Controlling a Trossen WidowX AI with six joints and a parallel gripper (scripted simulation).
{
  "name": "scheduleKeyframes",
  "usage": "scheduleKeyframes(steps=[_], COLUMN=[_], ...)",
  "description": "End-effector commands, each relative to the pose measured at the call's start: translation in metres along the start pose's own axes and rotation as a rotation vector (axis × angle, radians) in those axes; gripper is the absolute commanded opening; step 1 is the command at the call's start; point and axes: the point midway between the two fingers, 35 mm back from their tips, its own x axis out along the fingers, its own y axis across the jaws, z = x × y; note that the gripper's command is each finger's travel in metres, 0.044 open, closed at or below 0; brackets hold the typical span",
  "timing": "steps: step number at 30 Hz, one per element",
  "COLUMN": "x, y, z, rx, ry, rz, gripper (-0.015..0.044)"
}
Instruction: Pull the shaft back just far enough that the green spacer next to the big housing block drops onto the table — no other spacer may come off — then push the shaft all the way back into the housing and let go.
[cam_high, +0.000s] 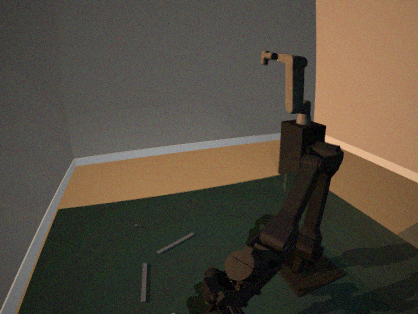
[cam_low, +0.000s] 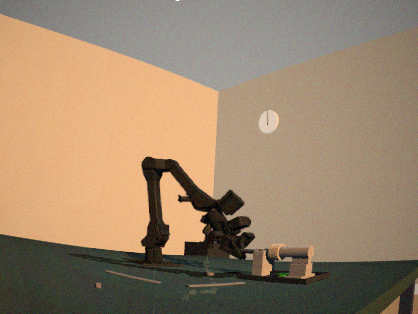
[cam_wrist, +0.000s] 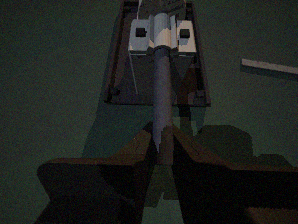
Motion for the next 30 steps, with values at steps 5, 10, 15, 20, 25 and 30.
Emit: scheduleKeyframes(steps=[5,10,15,20,25,30], x=[0.0024,0.0038,0.0052,0.0065,0.0079,0.0093], y=[0.0007,0.0007,0.0007,0.0006,0.0006,0.0006], z=[0.0043,0.0058,0.0072,0.0087,0.0101,0.0116], rx=[-0.002,-0.002,-0.002,-0.002,-0.002,-0.002], ry=[-0.004,-0.004,-0.004,-0.005,-0.005,-0.005], rz=[0.003,0.003,0.003,0.003,0.003,0.003], gripper=[0.0000,0.0000,0.0000,0.0000,0.0000,0.0000])
